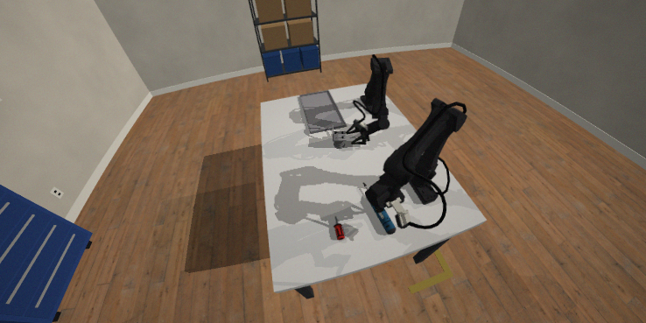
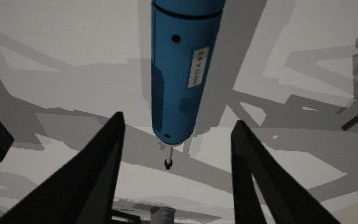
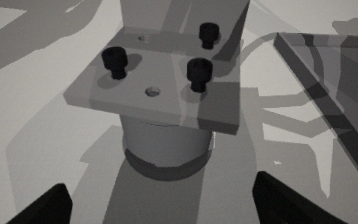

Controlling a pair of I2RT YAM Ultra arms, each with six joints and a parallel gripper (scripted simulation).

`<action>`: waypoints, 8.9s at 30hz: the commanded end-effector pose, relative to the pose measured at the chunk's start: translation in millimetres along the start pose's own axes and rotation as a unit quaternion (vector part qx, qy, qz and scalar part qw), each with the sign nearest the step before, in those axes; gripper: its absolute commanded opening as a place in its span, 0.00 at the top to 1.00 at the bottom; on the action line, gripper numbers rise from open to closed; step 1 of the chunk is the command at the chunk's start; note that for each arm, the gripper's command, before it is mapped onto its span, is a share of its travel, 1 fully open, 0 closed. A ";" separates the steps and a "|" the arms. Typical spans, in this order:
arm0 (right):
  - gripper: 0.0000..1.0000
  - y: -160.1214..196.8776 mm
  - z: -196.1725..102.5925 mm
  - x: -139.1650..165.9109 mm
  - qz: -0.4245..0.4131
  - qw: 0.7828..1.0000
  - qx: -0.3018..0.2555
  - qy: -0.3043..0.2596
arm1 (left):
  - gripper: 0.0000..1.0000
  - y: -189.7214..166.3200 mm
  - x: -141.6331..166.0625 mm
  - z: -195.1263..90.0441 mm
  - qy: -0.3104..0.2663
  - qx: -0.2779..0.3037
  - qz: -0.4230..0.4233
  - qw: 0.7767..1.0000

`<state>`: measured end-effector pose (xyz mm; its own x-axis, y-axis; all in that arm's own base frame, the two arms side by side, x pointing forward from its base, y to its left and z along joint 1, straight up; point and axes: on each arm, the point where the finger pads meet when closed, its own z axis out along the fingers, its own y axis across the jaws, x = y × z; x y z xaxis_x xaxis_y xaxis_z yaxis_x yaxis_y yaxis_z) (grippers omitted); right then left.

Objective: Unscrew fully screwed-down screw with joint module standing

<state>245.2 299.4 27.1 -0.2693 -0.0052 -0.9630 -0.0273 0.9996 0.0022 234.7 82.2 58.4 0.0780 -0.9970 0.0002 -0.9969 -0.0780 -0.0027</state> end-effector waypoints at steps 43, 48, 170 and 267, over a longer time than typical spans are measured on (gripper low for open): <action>0.14 0.2 -20.4 -83.8 0.020 1.000 0.008 -0.013 | 0.35 -1.1 -0.8 -3.0 -0.001 0.003 0.001 1.000; 0.14 -0.3 -23.9 -96.1 0.021 1.000 0.008 -0.013 | 0.35 -1.1 -0.8 -3.0 -0.001 0.003 0.001 1.000; 0.14 117.8 -48.1 -234.0 -0.049 0.933 -0.301 0.192 | 0.35 -1.1 -0.8 -3.0 -0.001 0.003 0.001 1.000; 0.14 132.4 -73.5 -274.0 -0.053 0.896 -0.394 0.197 | 0.35 -61.7 88.2 -2.8 -0.023 0.167 0.435 0.885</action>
<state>244.8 430.4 290.2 -0.5625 -0.2849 -0.7761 -0.6886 0.6810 0.2491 293.3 9.3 54.7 -0.6400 -0.7576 -0.1284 -0.7231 0.6503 -0.2331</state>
